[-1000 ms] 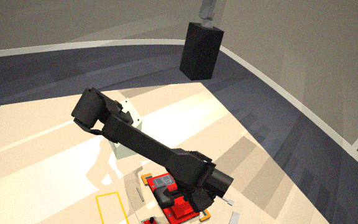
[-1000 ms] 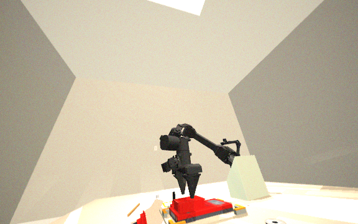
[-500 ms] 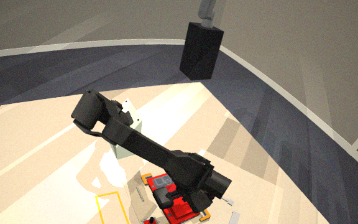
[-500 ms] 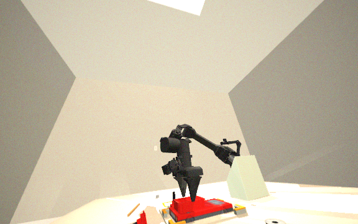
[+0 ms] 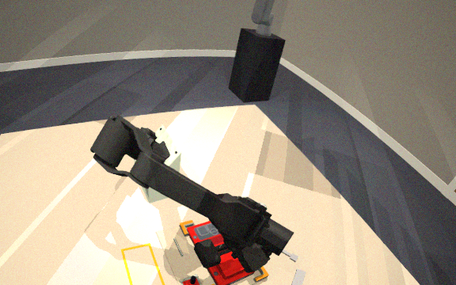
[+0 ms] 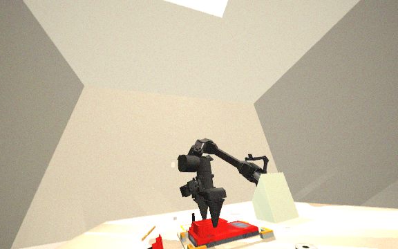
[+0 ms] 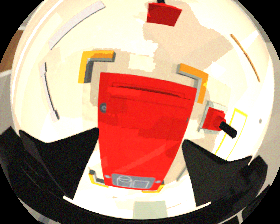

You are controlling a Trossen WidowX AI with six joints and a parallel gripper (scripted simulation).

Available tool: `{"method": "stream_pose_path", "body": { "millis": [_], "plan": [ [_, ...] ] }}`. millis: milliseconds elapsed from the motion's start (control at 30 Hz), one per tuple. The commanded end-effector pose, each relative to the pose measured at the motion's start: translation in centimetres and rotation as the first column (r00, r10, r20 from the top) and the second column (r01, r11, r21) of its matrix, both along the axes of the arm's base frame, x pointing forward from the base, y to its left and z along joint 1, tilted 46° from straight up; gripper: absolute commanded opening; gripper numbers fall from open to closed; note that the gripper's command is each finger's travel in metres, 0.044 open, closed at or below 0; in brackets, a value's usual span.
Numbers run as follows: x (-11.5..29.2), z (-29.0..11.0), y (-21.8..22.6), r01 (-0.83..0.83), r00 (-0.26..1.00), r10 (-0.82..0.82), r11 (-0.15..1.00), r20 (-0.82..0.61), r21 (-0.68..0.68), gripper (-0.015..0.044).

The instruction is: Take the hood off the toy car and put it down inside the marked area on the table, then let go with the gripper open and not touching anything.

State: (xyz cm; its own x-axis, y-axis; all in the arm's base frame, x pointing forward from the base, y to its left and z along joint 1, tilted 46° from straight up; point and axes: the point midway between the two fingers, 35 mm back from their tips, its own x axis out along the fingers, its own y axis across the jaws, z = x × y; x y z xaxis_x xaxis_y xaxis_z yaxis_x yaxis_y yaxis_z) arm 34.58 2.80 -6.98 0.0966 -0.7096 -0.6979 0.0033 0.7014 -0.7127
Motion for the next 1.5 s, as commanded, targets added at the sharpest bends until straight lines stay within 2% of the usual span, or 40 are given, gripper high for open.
{"method": "stream_pose_path", "body": {
  "millis": [0,433,567,867,1200,1467],
  "plan": [
    [-0.11,-0.18,-0.19,-0.005,1.0,0.005,1.0,-0.006,-0.005,0.044],
    [-0.06,-0.62,-0.65,-0.005,1.0,0.004,1.0,-0.006,-0.005,0.044],
    [0.06,-0.47,-0.5,0.0,1.0,0.0,1.0,0.0,0.0,0.0335],
    [0.06,-0.47,-0.5,0.0,1.0,0.0,1.0,0.0,0.0,0.0275],
    [0.03,-0.15,-0.15,0.0,1.0,0.0,1.0,0.0,0.0,0.0012],
    [-0.01,0.2,0.22,0.0,1.0,0.0,1.0,0.0,0.0,0.0]
  ]
}}
